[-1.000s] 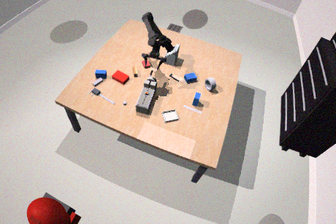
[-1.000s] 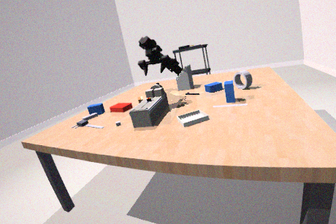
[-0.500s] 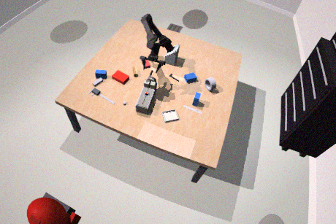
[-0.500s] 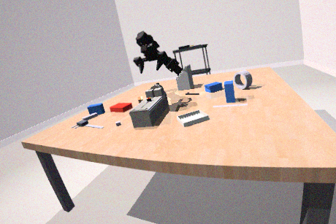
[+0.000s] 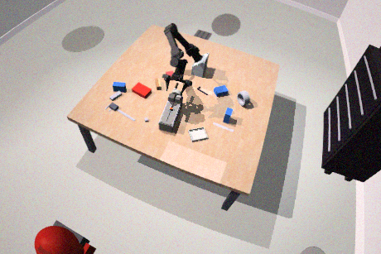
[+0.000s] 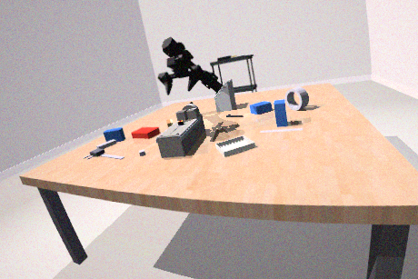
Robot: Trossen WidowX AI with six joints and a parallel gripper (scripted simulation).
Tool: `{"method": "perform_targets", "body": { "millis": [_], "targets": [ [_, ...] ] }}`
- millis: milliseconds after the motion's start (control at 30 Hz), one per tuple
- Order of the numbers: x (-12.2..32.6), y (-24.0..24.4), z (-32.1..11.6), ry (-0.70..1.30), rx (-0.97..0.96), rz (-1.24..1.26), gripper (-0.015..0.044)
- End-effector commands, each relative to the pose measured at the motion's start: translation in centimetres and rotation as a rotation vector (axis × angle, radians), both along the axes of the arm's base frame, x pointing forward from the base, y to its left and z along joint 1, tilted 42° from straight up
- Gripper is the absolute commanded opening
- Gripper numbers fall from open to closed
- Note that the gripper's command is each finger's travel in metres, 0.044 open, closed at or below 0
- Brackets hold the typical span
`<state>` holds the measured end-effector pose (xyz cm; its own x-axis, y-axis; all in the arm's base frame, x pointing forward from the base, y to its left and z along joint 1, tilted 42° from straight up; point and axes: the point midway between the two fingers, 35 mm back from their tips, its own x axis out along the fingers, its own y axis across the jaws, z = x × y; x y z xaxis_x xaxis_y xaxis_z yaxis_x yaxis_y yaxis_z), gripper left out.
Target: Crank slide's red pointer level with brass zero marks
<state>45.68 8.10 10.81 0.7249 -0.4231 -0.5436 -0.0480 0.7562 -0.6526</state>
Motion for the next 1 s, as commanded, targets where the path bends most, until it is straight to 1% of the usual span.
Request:
{"method": "perform_targets", "body": {
  "millis": [0,133,733,833,967],
  "targets": [
    [0.4,-1.6,-1.7,0.005,-0.003,-0.003,0.044],
    [0.5,-3.5,-3.7,0.004,-0.005,-0.003,0.044],
    [0.5,-3.5,-3.8,0.004,-0.005,-0.003,0.044],
    [0.5,-2.7,-3.0,0.004,-0.004,-0.005,0.044],
    [0.2,-0.6,-0.4,0.004,-0.002,-0.011,0.044]
  ]
}}
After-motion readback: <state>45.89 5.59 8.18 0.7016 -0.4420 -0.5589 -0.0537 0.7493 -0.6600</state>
